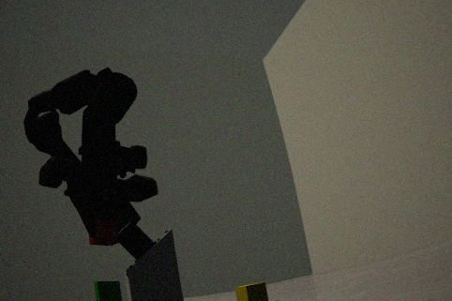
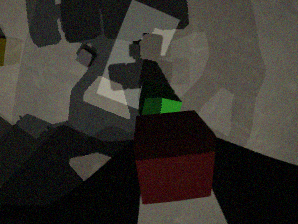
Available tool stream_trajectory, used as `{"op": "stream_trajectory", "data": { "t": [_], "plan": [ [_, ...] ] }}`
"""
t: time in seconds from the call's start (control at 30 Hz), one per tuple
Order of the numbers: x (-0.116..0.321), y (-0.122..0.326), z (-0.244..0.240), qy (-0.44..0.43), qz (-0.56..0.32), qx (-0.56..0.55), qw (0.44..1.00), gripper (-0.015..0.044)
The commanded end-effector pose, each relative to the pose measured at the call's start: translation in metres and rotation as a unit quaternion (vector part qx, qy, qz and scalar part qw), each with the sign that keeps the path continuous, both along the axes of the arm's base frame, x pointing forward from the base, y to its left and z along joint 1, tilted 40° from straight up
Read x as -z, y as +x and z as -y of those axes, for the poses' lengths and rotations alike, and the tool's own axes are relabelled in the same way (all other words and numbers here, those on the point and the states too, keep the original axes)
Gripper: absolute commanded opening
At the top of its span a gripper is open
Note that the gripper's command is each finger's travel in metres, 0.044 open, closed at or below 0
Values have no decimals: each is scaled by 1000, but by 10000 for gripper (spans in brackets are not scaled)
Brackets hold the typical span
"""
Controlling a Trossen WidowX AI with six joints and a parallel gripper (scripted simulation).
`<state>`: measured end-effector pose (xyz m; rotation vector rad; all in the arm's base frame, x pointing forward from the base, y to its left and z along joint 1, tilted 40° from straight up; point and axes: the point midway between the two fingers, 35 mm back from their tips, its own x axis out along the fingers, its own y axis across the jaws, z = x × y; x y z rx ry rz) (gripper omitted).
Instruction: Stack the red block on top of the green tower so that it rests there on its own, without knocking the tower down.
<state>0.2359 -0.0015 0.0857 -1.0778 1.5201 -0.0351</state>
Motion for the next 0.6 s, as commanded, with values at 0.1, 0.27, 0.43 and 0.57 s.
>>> {"op": "stream_trajectory", "data": {
  "t": [0.1,0.27,0.43,0.57],
  "plan": [
    [14,0,17,-3,-2,-1,1000,0],
    [18,1,20,-3,-2,-1,1000,0],
    [28,3,29,-3,-2,-1,1000,0],
    [39,5,38,-4,-1,-1,1000,0]
  ]
}}
